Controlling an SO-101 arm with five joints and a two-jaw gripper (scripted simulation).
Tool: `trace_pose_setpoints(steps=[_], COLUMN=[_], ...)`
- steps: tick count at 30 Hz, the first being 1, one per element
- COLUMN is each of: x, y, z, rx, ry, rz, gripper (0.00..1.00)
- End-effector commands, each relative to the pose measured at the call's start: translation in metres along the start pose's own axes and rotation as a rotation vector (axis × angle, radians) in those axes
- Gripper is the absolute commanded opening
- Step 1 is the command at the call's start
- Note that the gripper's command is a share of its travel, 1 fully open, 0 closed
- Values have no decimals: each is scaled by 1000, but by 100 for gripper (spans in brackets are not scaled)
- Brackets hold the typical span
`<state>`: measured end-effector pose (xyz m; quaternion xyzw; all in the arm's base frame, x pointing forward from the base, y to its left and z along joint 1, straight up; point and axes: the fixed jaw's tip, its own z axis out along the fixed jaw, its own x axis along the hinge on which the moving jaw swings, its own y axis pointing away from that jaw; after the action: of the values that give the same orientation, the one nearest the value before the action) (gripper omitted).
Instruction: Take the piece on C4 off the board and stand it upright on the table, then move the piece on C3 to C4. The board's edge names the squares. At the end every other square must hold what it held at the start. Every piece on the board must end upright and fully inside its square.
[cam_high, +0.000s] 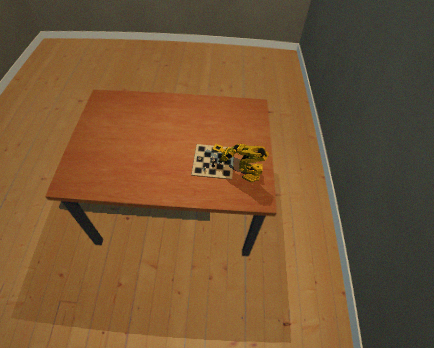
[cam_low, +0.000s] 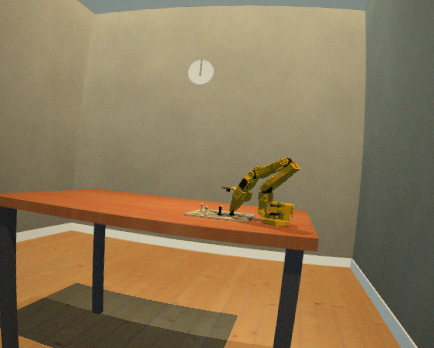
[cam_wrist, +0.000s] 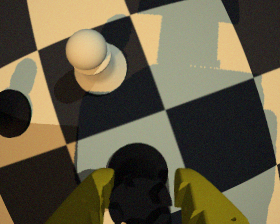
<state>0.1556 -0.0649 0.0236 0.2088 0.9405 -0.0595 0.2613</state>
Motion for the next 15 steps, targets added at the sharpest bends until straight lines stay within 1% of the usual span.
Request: trace_pose_setpoints(steps=[1,4,15], x=[1,1,1], y=[-1,-1,-1], z=[1,1,1], rx=[3,3,3], ry=[1,1,1], rz=[9,9,9], gripper=[9,9,1])
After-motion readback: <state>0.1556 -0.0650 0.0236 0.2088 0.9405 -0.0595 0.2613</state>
